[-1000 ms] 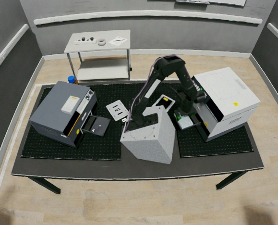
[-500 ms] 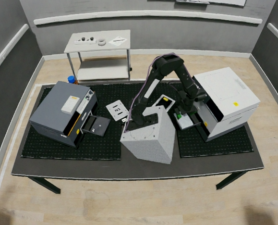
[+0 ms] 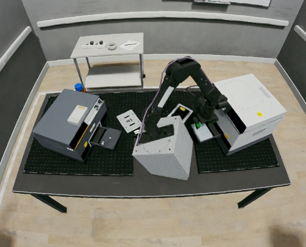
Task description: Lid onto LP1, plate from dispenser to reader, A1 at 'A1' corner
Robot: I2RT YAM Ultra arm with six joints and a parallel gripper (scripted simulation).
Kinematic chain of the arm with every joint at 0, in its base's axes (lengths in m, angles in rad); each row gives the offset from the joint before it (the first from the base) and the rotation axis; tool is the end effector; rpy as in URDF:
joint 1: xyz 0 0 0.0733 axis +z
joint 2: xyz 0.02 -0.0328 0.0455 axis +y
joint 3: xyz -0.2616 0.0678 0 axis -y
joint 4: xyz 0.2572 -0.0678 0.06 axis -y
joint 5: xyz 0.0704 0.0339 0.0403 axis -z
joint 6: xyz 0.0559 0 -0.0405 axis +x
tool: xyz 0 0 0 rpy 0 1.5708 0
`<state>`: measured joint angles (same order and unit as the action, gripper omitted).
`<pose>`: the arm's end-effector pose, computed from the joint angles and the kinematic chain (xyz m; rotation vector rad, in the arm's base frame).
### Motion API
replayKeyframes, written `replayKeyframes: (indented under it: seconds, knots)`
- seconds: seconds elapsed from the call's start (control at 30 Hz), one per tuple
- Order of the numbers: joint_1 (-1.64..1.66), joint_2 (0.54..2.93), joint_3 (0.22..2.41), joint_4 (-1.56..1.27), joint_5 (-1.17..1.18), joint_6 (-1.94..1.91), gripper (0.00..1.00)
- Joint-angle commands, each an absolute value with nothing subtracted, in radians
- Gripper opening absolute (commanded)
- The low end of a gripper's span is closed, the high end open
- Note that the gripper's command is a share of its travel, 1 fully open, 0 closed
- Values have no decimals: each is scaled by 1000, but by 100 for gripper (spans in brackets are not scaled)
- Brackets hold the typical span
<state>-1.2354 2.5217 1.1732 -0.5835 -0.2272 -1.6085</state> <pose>0.1129 -0.2824 -0.0836 -0.4813 2.8775 0.5760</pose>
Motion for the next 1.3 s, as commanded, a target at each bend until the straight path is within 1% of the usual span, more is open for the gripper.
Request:
replayKeyframes:
  seconds: [0.0, 1.27]
  knots:
    - [-1251, 2495, 1201, -618, -225, -1621, 100]
    - [-1281, 2395, 1256, -779, -214, -1649, 100]
